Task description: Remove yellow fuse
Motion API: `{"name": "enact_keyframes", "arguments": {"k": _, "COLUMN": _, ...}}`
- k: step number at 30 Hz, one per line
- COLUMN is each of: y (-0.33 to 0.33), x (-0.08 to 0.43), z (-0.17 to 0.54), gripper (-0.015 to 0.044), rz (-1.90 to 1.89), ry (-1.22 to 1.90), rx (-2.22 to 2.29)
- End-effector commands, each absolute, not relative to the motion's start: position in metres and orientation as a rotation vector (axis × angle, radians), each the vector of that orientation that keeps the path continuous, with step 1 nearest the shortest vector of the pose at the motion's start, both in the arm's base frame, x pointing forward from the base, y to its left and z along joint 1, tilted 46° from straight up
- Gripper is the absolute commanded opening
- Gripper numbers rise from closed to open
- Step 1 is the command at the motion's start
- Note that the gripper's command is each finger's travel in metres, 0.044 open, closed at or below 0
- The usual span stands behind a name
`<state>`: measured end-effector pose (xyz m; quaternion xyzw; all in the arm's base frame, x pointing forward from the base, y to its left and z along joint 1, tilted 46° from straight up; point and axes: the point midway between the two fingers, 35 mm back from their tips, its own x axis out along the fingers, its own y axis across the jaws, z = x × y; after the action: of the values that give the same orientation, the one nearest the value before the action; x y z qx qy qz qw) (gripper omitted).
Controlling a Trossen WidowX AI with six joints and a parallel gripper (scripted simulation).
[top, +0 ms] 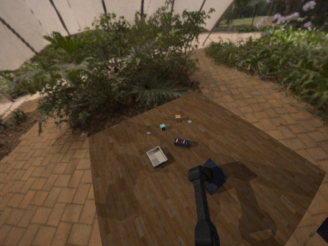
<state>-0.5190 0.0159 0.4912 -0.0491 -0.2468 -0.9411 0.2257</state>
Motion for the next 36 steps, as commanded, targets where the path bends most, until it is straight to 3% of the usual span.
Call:
{"name": "enact_keyframes", "arguments": {"k": 1, "y": 0.016, "x": -0.518, "z": 0.492, "gripper": 0.0374, "rz": -2.594, "ry": -0.681, "rx": -0.139}}
{"name": "enact_keyframes", "arguments": {"k": 5, "y": 0.014, "x": -0.502, "z": 0.519, "gripper": 0.0269, "rz": -2.576, "ry": -0.696, "rx": -0.233}}
{"name": "enact_keyframes", "arguments": {"k": 13, "y": 0.009, "x": -0.422, "z": 0.612, "gripper": 0.0064, "rz": -2.450, "ry": -0.752, "rx": -0.589}}
{"name": "enact_keyframes", "arguments": {"k": 25, "y": 0.006, "x": -0.274, "z": 0.708, "gripper": 0.0064, "rz": -2.120, "ry": -0.820, "rx": -1.036}}
{"name": "enact_keyframes", "arguments": {"k": 36, "y": -0.003, "x": -0.176, "z": 0.735, "gripper": 0.0064, "rz": -1.927, "ry": -0.765, "rx": -1.248}}
